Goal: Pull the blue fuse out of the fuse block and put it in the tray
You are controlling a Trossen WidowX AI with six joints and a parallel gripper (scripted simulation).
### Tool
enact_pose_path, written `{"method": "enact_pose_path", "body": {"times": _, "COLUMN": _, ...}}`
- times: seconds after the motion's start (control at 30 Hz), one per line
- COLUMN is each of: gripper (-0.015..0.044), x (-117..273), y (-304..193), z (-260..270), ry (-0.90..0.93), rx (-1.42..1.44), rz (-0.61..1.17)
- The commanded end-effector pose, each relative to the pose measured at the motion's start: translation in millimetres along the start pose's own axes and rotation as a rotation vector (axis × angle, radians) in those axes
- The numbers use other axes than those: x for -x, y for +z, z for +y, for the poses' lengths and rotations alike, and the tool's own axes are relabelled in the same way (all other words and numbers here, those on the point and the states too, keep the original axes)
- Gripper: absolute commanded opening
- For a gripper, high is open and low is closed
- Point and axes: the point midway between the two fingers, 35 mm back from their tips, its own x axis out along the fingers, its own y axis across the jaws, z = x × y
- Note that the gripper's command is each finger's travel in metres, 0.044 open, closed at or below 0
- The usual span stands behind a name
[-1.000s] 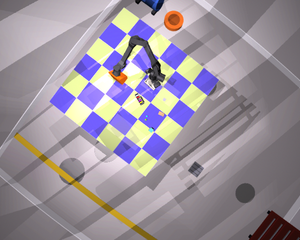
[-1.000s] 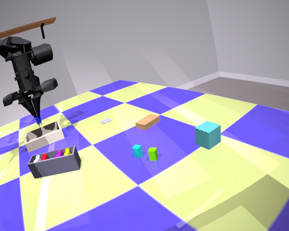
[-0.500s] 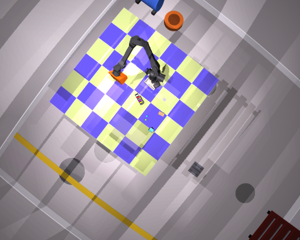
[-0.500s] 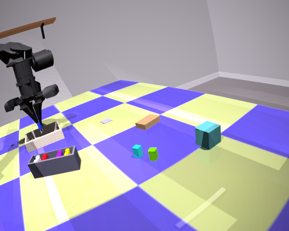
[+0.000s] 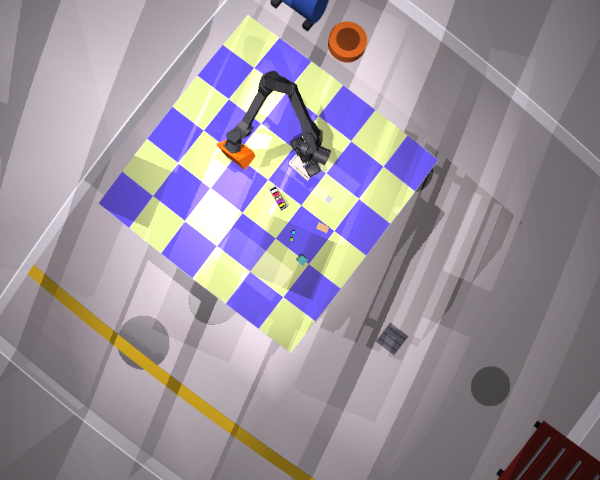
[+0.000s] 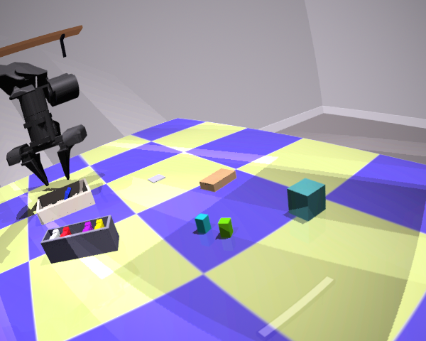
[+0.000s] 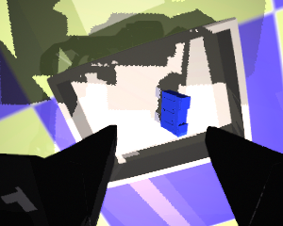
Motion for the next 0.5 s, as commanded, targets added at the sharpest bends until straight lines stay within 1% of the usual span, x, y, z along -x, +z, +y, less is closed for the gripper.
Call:
{"method": "enact_pose_path", "body": {"times": 0.0, "gripper": 0.0330, "x": 12, "y": 0, "z": -1, "ry": 0.000, "rx": -0.001, "rz": 0.003}}
{"method": "enact_pose_path", "body": {"times": 0.07, "gripper": 0.0330, "x": 34, "y": -2, "z": -1, "ry": 0.002, "rx": -0.007, "rz": 0.007}}
{"method": "enact_pose_path", "body": {"times": 0.1, "gripper": 0.0330, "x": 37, "y": -2, "z": -1, "ry": 0.002, "rx": -0.007, "rz": 0.008}}
{"method": "enact_pose_path", "body": {"times": 0.47, "gripper": 0.0330, "x": 35, "y": -3, "z": -1, "ry": 0.002, "rx": -0.014, "rz": 0.012}}
